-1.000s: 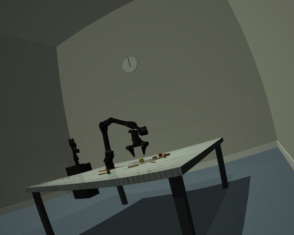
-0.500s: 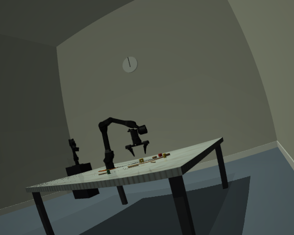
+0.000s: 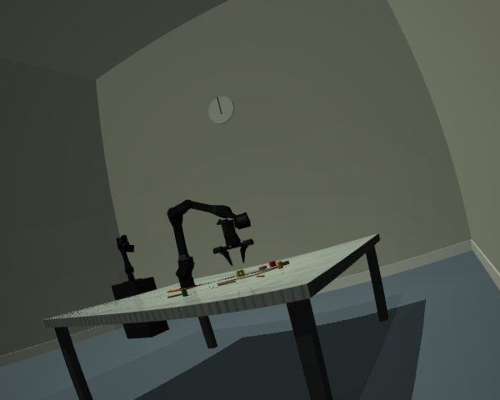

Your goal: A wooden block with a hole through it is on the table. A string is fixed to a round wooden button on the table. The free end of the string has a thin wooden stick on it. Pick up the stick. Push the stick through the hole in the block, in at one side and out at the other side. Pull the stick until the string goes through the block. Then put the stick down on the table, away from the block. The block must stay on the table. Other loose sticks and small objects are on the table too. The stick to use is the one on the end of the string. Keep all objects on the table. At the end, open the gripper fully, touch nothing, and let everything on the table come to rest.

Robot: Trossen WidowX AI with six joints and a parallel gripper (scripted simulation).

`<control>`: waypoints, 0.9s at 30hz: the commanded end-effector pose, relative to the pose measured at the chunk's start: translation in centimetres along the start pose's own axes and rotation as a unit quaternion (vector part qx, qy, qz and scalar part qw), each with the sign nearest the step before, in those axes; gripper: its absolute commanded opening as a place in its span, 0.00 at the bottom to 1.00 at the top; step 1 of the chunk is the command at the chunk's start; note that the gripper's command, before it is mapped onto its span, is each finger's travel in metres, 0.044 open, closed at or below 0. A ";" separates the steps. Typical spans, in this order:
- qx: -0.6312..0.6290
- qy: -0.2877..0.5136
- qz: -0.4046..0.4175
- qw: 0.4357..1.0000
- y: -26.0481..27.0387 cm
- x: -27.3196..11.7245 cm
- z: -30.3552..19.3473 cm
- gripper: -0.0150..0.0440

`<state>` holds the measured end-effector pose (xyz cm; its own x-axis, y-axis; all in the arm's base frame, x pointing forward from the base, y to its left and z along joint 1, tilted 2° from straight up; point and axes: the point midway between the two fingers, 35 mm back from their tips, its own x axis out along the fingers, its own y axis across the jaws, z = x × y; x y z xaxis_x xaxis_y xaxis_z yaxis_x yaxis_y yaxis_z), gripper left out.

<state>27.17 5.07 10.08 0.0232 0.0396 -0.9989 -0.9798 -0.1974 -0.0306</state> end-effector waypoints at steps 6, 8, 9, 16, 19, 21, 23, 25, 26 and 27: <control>0.000 0.000 0.000 1.000 0.0 0.0 0.0 0.66; 0.000 0.000 0.000 1.000 0.0 0.0 0.0 0.66; 0.000 0.000 0.000 1.000 0.0 0.0 0.0 0.61; 0.000 0.000 0.000 1.000 0.0 0.0 0.0 0.30; 0.000 0.000 0.000 1.000 0.0 0.0 0.0 0.25; 0.000 0.000 0.000 1.000 0.0 0.0 0.0 0.25; 0.000 0.000 0.000 1.000 0.0 0.0 0.0 0.25; 0.000 0.000 0.000 1.000 0.0 0.0 0.0 0.25; 0.000 0.000 0.000 1.000 0.0 0.0 0.0 0.25; 0.000 0.000 0.000 1.000 0.0 0.0 0.0 0.25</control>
<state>27.17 5.07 10.09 0.0232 0.0396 -0.9989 -0.9798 -0.1974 -0.0306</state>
